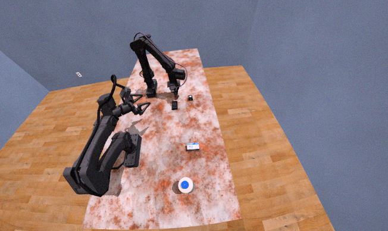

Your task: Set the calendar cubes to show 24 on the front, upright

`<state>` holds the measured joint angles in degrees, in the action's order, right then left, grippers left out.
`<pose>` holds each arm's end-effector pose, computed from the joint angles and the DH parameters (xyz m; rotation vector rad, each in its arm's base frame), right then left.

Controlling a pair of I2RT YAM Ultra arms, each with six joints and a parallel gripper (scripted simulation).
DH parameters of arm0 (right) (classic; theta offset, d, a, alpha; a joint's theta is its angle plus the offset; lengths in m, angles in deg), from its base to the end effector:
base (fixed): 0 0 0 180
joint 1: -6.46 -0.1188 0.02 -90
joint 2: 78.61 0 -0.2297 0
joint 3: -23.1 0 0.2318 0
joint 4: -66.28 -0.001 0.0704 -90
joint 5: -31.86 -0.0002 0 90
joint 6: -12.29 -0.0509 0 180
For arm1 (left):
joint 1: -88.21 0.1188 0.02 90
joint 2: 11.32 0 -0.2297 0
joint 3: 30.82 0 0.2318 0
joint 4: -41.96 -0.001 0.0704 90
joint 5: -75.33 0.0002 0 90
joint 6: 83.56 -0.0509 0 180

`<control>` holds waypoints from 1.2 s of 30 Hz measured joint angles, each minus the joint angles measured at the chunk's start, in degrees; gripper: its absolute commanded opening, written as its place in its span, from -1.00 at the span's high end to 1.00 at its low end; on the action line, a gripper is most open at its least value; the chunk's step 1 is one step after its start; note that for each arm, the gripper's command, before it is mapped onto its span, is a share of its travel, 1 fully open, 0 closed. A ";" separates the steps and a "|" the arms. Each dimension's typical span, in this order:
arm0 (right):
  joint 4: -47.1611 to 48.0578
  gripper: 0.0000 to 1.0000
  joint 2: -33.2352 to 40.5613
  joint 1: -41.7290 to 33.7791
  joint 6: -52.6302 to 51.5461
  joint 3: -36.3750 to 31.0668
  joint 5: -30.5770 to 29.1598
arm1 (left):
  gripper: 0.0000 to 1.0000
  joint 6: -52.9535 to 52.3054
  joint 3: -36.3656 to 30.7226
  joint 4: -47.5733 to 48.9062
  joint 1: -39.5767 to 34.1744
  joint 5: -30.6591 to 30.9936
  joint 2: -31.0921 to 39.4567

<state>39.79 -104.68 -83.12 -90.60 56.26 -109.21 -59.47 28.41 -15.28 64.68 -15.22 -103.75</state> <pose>0.0396 0.1399 0.2142 -0.6060 1.6966 0.4317 0.2047 -0.0875 0.1001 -2.2031 -2.2247 -0.0097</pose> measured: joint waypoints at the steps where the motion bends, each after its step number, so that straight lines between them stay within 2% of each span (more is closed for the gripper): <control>1: 0.00 -1.00 0.00 0.00 0.00 0.00 0.00 | 0.48 0.00 0.00 0.11 0.00 0.00 0.00; 23: 0.00 -1.00 0.00 0.00 0.00 0.00 0.00 | 0.48 -0.28 -2.51 1.86 0.00 0.00 0.04; 24: 0.00 -1.00 0.00 0.00 0.00 0.00 0.00 | 0.25 -0.28 -2.51 1.86 0.00 0.00 0.04; 25: 0.00 -1.00 0.00 0.00 0.00 0.00 0.00 | 0.15 -0.28 -2.51 1.84 0.00 0.02 0.07; 26: 0.00 -1.00 0.00 0.00 0.00 0.00 0.00 | -0.08 -0.28 -2.54 1.95 0.00 0.02 0.00; 36: 0.00 -1.00 0.00 0.00 0.00 0.00 0.00 | -0.11 0.55 -3.21 1.97 -0.76 0.02 3.04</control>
<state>39.79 -104.68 -83.12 -90.60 56.26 -109.21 -58.92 25.20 -13.31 63.91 -15.20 -100.71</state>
